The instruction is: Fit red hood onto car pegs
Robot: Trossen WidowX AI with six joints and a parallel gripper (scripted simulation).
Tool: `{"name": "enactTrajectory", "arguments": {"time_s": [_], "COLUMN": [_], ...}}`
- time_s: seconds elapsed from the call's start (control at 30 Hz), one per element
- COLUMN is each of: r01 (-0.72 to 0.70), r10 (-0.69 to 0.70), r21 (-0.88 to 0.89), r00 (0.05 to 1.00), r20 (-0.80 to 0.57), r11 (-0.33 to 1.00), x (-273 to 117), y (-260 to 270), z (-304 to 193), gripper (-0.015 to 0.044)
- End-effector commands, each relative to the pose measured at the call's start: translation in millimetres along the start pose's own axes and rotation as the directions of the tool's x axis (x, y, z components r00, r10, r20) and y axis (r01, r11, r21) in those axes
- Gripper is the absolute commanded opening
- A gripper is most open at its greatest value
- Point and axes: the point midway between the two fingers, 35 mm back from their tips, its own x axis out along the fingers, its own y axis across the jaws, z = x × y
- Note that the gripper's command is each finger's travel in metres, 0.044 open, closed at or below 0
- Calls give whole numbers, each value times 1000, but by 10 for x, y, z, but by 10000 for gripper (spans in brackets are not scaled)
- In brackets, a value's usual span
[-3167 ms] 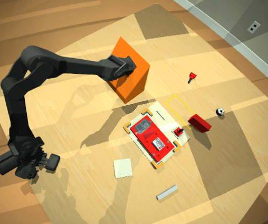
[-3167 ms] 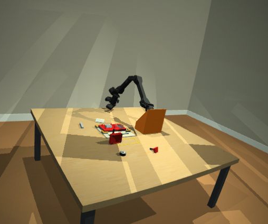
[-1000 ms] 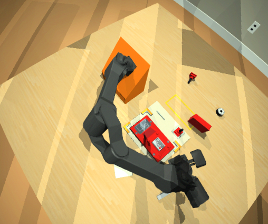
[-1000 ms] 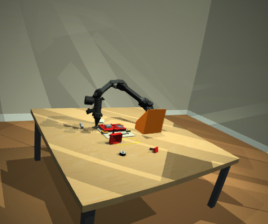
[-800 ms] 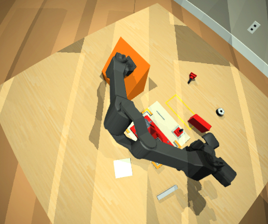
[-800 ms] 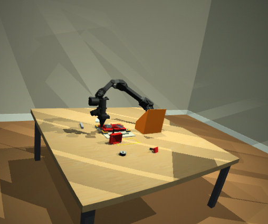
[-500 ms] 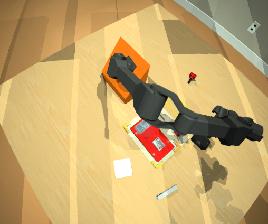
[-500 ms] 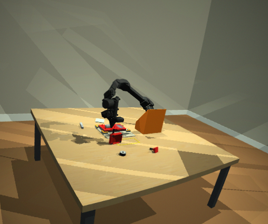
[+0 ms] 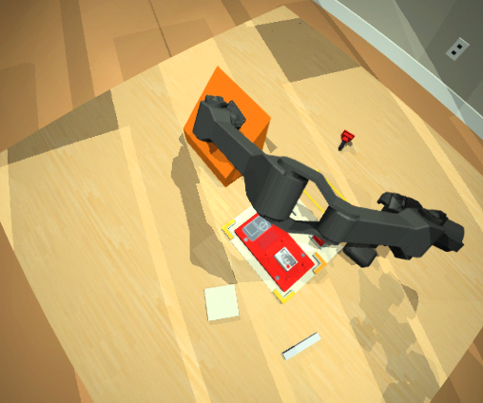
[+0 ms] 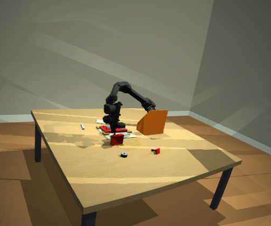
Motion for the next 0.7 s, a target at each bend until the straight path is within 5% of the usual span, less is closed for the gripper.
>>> {"name": "enactTrajectory", "arguments": {"time_s": [0.0,0.67], "r01": [8,6], "r10": [-8,-7], "r21": [-15,-15], "r00": [1000,1000], "r20": [-8,-7], "r11": [1000,1000], "x": [140,136], "y": [17,145], "z": [-41,-30], "gripper": [0,0]}}
